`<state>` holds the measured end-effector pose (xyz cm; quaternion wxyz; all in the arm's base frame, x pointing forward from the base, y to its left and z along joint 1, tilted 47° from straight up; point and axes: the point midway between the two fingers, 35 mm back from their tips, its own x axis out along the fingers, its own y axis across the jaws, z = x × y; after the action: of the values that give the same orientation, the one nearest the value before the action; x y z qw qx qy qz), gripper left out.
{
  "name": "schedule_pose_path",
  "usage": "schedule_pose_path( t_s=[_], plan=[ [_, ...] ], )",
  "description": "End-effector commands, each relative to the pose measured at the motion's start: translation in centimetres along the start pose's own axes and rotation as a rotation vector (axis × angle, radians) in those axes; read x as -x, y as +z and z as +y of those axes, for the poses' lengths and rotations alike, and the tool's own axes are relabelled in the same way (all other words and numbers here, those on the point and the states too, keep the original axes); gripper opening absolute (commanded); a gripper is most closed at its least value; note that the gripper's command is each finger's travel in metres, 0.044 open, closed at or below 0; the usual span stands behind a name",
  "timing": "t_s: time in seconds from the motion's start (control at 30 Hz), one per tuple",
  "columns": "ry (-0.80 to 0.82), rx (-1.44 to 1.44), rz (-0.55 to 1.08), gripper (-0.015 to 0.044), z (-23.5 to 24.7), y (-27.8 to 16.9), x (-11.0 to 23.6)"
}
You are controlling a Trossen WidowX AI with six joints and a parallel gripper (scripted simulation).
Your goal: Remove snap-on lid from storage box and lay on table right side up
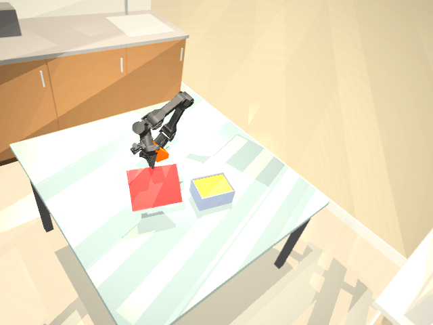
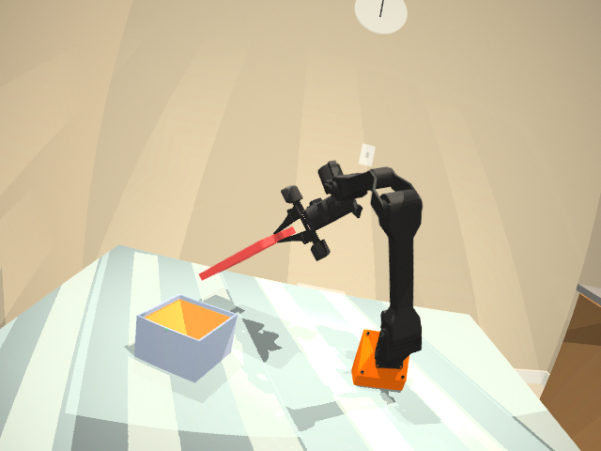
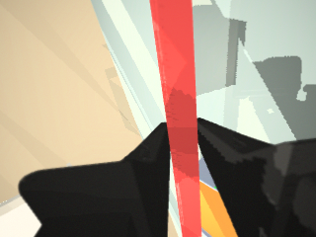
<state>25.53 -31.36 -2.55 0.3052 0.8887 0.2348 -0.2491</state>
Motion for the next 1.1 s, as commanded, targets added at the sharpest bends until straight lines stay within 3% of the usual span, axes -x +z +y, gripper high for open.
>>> schedule_pose_path(
  t_s=[0.0,0.67,1.07],
  plan=[
    [0.010,0.006,0.002,0.0000,0.2,0.8,0.3],
    [0.011,0.008,-0.001,0.0000,0.0,4.7,0.7],
    [0.011,0.008,0.000,0.0000,-0.8,4.4,0.0]
  ],
)
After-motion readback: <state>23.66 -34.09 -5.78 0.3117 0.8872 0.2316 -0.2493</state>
